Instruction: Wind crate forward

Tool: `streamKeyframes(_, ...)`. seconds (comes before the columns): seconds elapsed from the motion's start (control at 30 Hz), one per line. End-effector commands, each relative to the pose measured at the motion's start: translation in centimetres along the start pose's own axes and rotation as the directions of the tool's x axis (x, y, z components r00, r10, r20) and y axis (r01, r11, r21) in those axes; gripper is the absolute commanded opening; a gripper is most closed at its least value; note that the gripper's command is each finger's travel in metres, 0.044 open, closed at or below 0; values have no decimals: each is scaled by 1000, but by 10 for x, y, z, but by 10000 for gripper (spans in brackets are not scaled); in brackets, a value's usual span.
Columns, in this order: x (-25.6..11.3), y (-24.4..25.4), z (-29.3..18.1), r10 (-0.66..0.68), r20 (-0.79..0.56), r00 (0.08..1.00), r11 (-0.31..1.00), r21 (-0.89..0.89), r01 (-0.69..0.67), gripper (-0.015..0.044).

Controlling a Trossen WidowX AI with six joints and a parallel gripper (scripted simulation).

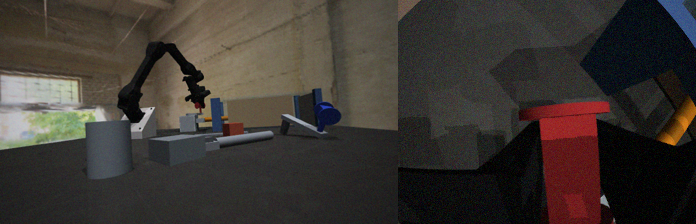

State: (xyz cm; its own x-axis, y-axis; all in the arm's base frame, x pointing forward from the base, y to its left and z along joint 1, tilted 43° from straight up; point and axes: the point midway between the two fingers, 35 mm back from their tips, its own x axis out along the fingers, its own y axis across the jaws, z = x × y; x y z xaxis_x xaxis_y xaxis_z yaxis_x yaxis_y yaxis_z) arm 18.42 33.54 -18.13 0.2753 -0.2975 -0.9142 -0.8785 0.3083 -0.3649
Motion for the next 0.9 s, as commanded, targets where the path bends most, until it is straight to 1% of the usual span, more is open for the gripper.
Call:
streamKeyframes(0.0,-1,23,-7,33,-19,999,999,-29,-33,0)
streamKeyframes(0.87,-9,57,-22,36,-19,999,999,-30,-36,0)
